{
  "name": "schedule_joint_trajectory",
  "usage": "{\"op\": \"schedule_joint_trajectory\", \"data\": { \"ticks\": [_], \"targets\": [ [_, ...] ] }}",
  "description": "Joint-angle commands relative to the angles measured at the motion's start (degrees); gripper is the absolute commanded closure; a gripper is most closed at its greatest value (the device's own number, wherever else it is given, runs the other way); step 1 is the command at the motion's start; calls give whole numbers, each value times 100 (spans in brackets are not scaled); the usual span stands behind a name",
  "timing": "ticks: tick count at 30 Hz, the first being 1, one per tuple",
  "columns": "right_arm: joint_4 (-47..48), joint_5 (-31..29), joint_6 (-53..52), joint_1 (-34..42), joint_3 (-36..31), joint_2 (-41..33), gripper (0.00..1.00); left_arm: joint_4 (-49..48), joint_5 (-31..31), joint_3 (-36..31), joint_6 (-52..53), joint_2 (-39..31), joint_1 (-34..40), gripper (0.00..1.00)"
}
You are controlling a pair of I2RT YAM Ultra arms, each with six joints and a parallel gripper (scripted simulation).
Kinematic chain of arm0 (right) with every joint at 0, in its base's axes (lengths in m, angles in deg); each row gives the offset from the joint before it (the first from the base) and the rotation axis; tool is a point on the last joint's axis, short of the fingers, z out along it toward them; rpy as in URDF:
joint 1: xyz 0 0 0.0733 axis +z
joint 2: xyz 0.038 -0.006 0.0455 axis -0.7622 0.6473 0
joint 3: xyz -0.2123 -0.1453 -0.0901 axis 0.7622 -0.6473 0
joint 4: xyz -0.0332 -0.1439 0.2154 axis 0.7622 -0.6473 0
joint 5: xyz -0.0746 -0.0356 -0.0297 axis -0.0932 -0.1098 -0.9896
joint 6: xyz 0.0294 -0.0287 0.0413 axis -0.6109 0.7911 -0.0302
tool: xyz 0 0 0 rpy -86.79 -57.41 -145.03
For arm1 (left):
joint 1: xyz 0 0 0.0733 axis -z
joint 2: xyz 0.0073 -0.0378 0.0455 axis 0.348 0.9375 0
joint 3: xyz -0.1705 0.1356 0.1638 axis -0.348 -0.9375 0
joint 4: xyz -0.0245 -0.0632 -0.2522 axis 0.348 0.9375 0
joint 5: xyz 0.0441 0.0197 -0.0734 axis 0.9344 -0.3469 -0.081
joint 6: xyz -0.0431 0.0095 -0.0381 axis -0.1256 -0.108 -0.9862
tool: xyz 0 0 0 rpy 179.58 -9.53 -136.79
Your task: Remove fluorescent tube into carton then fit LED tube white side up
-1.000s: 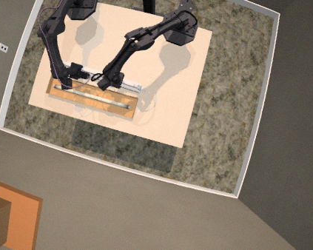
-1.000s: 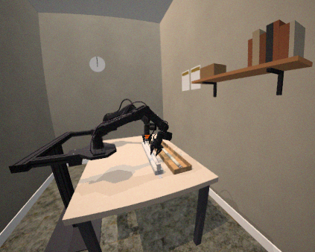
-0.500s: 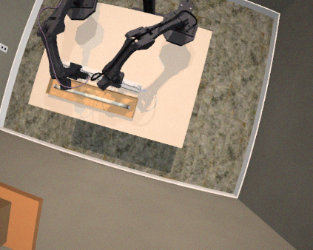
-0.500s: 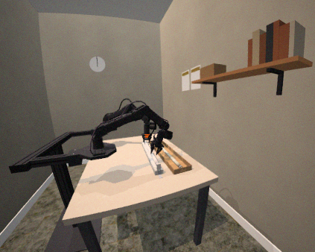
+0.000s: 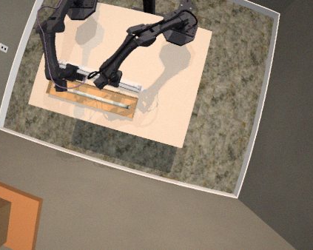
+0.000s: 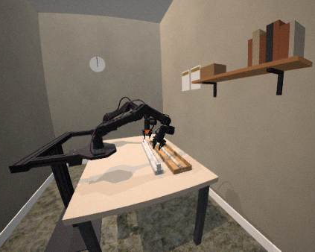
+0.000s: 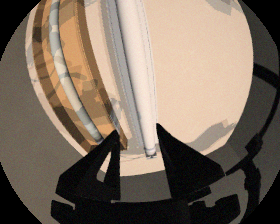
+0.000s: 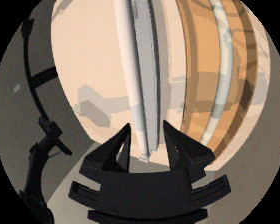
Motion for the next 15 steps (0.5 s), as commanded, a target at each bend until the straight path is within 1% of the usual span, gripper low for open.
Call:
{"op": "schedule_joint_trajectory", "data": {
  "ticks": [1, 2, 5, 8, 9, 15],
  "targets": [
    [-126, 36, 72, 15, 69, -211, 51, -63, -16, -108, -12, -163, 33, 51],
    [-120, 31, 74, 2, -135, -216, 51, -81, -16, -152, -16, -170, 38, 51],
    [-165, 33, 73, 3, -71, -228, 51, 53, -16, -111, -12, -115, 33, 51],
    [-89, 31, 73, -4, -115, -265, 51, -86, -16, -165, -5, -217, 27, 51],
    [67, -61, 69, 110, -169, -272, 51, -125, 80, -196, -29, -194, 133, 51],
    [721, -148, -81, 129, -617, -500, 51, -698, 319, -547, -77, -341, 187, 51]
  ]
}}
